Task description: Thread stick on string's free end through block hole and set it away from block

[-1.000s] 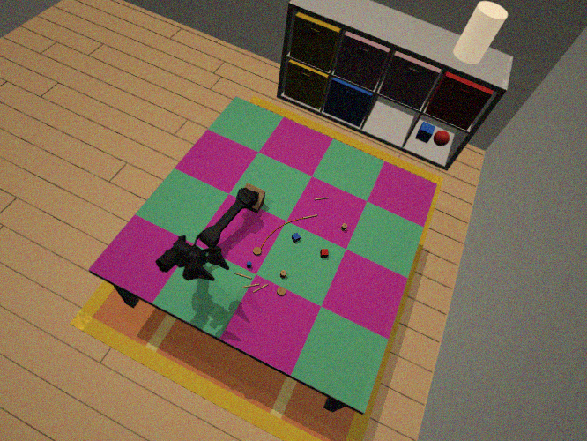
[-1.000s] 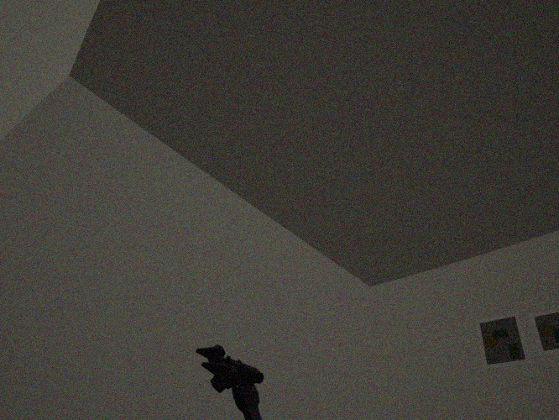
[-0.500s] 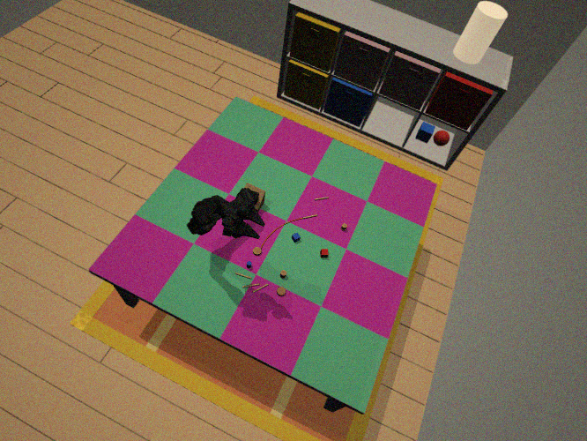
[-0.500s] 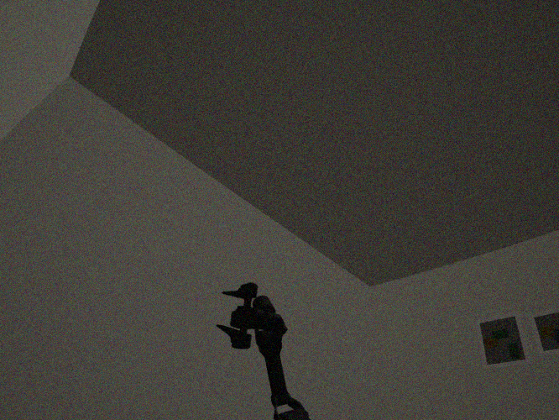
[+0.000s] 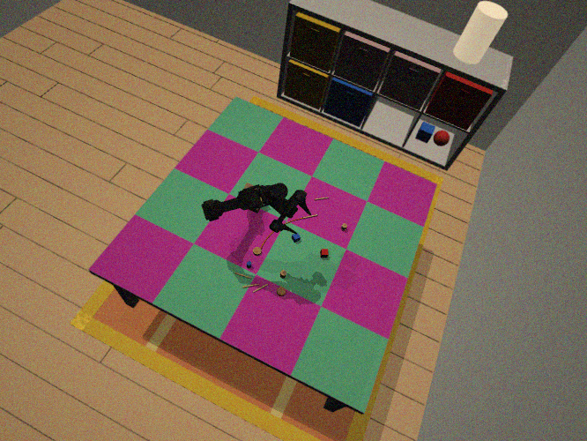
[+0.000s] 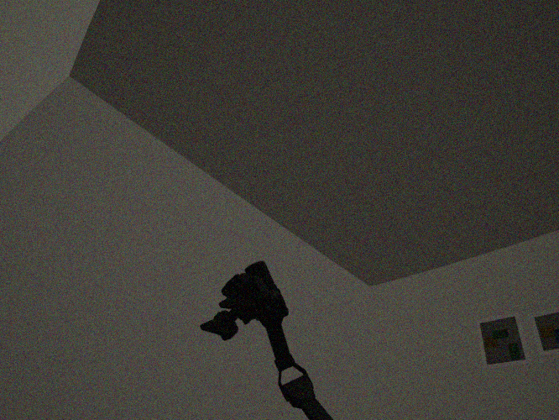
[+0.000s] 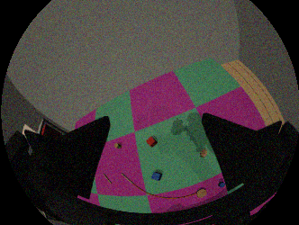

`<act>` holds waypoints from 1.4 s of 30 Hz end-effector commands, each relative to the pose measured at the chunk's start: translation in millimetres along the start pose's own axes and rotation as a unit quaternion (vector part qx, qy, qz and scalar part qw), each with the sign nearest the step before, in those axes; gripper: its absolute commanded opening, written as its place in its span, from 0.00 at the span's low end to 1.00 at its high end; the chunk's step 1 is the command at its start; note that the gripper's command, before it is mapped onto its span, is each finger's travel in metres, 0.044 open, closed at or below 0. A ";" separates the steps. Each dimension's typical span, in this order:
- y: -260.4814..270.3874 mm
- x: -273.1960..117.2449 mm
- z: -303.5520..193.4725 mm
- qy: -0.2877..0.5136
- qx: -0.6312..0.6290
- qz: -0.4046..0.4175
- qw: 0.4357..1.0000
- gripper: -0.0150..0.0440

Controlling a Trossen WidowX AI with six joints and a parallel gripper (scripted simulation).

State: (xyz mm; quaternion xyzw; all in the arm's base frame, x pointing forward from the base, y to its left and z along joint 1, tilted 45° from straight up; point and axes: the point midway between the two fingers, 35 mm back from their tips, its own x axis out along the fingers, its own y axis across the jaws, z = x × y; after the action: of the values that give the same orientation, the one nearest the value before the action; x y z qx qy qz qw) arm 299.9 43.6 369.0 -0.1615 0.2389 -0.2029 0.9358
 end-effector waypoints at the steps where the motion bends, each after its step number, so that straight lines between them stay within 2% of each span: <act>1: 21.2 43.6 -40.4 0.083 -0.163 -0.011 0.983 1.00; 7: 36.8 104.9 -125.6 0.237 -0.415 0.020 0.878 1.00; 12: 32.5 135.2 -206.8 0.358 -0.573 0.100 0.731 1.00; 15: 24.5 142.0 -256.7 0.418 -0.638 0.170 0.624 1.00; 17: 20.3 142.1 -277.1 0.440 -0.658 0.203 0.576 1.00; 31: 19.3 142.7 -278.3 0.442 -0.660 0.207 0.570 1.00; 38: 19.0 142.7 -278.7 0.442 -0.660 0.207 0.570 0.69; 39: 19.0 142.7 -278.7 0.442 -0.660 0.207 0.570 0.66; 42: 18.6 142.9 -278.6 0.443 -0.660 0.204 0.572 0.66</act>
State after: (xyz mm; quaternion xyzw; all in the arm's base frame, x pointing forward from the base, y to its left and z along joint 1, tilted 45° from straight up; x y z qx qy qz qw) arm 277.6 -62.9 74.7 -0.5712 0.7179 0.1606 0.3641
